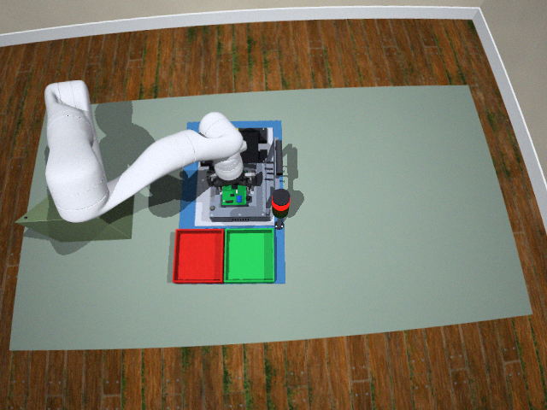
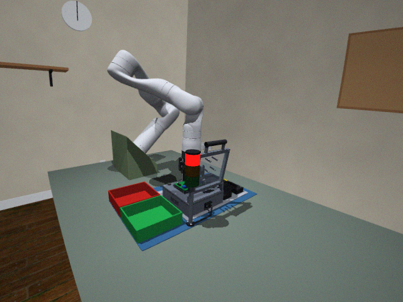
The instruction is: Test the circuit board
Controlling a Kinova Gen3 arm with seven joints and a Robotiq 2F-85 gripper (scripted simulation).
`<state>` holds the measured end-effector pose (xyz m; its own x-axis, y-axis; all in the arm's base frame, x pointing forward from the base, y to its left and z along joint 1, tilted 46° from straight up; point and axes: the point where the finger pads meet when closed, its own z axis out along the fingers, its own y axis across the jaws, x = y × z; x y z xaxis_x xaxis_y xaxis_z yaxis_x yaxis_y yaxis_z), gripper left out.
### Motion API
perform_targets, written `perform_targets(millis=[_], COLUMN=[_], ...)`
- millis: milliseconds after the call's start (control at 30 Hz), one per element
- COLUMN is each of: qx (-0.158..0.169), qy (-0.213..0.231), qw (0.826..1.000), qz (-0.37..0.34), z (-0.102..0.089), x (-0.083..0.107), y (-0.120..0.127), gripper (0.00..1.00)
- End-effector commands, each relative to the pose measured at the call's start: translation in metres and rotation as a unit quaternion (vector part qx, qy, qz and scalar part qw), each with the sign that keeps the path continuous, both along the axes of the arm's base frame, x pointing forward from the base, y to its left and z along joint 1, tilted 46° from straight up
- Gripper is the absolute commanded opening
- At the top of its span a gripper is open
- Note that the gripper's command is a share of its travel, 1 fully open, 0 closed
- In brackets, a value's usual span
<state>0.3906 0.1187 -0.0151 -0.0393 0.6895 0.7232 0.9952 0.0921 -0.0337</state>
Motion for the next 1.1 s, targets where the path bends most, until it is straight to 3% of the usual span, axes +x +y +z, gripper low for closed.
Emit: perform_targets(millis=[0,1067], qx=[0.0,0.0], qy=[-0.001,-0.001], qw=[1.0,1.0], qz=[-0.001,-0.001], z=[0.0004,0.0038], x=[0.0006,0.0011], y=[-0.0006,-0.0042], gripper=[0.87,0.87])
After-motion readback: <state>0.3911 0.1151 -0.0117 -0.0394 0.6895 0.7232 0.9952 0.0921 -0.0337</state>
